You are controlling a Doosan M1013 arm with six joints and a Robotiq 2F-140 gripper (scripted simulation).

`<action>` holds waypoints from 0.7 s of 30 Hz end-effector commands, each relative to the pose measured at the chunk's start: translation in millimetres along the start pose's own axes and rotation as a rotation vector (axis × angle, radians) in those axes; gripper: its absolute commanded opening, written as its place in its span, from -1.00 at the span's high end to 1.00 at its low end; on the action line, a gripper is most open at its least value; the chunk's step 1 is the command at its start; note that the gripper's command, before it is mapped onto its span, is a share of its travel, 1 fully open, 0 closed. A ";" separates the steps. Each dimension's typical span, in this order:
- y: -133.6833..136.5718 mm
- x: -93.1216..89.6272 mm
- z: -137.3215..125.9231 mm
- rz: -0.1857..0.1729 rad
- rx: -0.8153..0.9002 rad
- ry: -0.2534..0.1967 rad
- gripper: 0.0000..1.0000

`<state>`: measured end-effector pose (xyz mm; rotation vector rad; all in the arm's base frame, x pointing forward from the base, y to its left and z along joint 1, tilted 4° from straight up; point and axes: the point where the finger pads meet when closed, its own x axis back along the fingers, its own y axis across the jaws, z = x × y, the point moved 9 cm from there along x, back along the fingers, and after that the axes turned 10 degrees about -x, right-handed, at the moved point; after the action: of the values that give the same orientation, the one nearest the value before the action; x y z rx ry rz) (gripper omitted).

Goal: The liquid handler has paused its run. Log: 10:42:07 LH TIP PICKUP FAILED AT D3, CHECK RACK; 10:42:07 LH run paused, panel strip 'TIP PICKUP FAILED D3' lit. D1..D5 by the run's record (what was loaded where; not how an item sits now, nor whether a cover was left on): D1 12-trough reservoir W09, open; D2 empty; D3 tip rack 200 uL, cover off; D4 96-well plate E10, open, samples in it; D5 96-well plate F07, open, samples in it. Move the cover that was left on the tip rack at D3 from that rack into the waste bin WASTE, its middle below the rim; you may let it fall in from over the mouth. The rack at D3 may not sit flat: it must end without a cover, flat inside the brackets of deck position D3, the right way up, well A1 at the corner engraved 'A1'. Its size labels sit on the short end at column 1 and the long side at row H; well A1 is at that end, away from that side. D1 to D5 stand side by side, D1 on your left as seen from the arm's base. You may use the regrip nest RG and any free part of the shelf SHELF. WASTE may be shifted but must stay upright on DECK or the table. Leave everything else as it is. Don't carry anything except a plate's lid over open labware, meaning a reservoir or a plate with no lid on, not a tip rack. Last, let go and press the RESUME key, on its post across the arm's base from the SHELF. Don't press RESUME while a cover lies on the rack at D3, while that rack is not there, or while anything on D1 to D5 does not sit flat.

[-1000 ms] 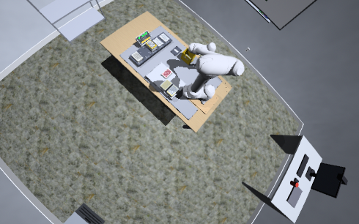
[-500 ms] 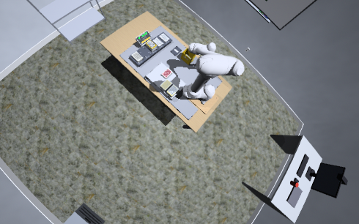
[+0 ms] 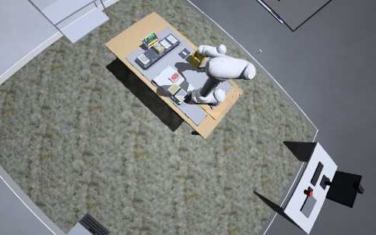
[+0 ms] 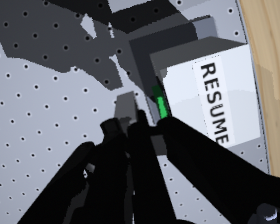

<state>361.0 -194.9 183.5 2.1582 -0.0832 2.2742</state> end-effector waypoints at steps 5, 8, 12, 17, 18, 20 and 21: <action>3.4 0.5 2.1 0.001 -0.004 0.005 1.00; 4.4 0.5 2.3 0.001 -0.004 0.005 1.00; 5.7 0.5 2.5 0.001 -0.004 0.005 1.00; 6.7 0.5 2.7 0.001 -0.004 0.005 1.00; 7.0 0.5 2.7 0.001 -0.004 0.005 1.00; 7.7 0.5 2.8 0.001 -0.004 0.005 1.00; 8.0 0.5 2.9 0.001 -0.004 0.005 1.00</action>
<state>361.5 -198.8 183.4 2.1592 -0.0810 2.2750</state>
